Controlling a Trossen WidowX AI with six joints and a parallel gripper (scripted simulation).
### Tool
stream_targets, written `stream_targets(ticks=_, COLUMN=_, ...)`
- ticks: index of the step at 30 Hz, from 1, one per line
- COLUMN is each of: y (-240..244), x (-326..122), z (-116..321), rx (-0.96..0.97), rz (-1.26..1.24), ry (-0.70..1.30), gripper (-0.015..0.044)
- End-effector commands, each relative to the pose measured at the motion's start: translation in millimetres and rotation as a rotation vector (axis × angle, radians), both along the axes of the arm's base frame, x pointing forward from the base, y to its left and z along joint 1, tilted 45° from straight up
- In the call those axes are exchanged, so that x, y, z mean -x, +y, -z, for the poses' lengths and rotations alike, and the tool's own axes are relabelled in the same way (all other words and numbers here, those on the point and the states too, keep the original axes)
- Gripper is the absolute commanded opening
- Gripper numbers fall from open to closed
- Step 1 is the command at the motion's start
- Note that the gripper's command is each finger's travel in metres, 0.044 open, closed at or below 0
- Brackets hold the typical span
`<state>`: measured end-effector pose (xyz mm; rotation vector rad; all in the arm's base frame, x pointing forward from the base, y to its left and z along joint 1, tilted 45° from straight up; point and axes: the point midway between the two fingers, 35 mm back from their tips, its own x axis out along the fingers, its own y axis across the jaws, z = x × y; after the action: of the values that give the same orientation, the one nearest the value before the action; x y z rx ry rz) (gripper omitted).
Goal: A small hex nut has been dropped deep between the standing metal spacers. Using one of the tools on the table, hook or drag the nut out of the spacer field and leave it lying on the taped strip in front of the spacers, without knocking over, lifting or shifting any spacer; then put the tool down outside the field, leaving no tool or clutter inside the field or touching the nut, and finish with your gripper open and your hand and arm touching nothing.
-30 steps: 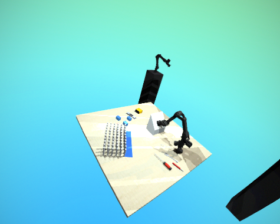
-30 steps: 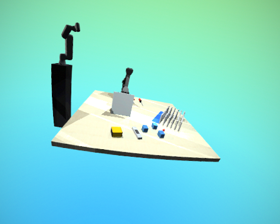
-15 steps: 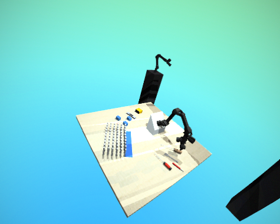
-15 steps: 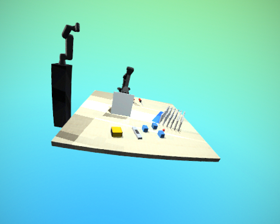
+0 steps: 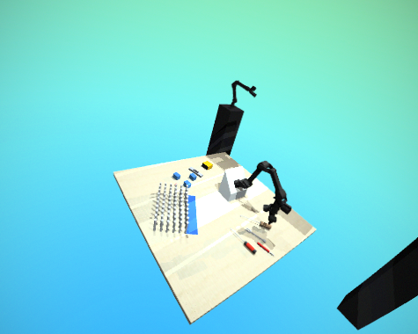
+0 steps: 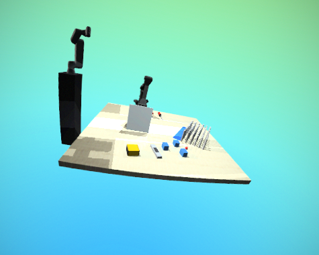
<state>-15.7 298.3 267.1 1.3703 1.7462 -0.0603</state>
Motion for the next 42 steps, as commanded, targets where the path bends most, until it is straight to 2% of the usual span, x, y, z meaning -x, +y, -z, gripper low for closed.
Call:
stream_targets(ticks=1, y=1, x=0, z=0, rx=0.027, rz=0.018, ry=-0.005, gripper=0.0440)
stream_targets(ticks=7, y=6, x=1, z=-1, rx=0.245, rz=0.118, ry=-0.091, gripper=0.0440)
stream_targets(ticks=12, y=6, x=1, z=-2, rx=0.268, rz=0.129, ry=-0.104, gripper=0.0440)
stream_targets(ticks=18, y=6, x=1, z=-2, rx=0.268, rz=0.129, ry=-0.104, gripper=0.0282)
stream_targets(ticks=42, y=24, x=2, z=14, rx=0.268, rz=0.129, ry=-0.104, gripper=0.0280)
